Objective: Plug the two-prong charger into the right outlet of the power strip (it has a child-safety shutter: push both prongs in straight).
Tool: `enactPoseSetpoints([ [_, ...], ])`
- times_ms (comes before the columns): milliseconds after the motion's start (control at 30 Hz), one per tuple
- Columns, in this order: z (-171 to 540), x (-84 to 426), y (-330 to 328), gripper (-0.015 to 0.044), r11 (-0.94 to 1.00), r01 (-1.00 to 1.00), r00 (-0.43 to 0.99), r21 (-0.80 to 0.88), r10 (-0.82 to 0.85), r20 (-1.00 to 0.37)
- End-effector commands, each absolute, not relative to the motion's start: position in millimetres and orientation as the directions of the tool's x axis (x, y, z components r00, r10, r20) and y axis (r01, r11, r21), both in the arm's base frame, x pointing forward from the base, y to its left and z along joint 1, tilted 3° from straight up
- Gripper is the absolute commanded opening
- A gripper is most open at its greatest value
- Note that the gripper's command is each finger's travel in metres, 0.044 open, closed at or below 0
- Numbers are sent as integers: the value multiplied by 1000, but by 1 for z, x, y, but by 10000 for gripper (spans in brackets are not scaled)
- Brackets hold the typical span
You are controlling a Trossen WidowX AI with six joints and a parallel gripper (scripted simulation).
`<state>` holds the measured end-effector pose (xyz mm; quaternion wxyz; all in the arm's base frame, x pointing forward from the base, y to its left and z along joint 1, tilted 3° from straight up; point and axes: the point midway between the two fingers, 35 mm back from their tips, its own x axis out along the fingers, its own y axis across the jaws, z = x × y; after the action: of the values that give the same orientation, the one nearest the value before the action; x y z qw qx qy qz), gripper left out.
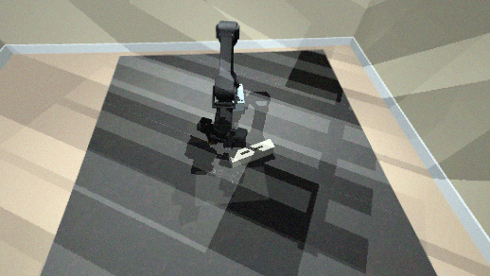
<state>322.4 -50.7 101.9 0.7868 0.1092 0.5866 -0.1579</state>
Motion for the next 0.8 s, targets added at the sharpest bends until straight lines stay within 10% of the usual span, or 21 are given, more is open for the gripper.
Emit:
enactPoseSetpoints([
  [0,90,303,-61,440,912,411,204,-4,-96,-974],
  [767,53,223,-91,440,806,590,3,43,51,-999],
])
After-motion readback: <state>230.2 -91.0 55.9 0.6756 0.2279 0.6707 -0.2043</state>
